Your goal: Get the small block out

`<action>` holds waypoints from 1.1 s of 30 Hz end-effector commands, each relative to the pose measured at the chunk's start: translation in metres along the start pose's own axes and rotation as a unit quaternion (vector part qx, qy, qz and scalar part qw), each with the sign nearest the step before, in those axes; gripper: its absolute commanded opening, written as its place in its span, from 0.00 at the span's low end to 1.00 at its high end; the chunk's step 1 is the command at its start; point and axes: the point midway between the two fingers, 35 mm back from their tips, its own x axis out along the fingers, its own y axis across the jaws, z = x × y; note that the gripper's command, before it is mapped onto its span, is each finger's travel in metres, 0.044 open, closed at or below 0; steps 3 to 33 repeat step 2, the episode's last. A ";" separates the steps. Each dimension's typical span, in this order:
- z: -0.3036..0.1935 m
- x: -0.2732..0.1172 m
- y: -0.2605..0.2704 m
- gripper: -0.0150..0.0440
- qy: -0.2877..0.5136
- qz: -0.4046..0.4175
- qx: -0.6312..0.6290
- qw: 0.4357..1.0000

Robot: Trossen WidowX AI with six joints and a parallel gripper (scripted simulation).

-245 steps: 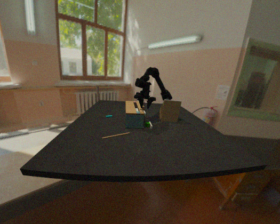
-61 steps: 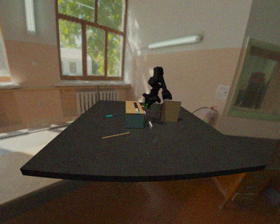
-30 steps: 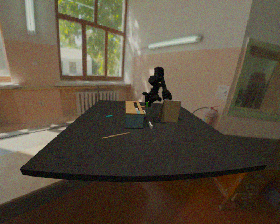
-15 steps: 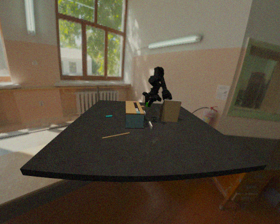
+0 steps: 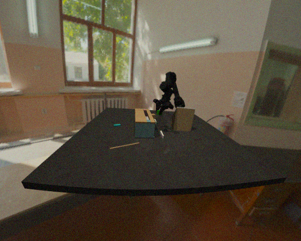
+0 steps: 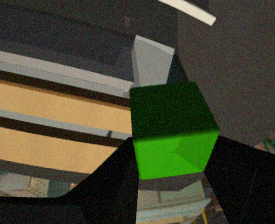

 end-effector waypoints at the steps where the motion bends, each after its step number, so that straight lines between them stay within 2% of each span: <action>1: 0.001 0.000 0.000 0.25 -0.001 -0.001 -0.003 1.000; 33: 0.001 0.000 0.000 0.25 -0.001 -0.001 -0.003 1.000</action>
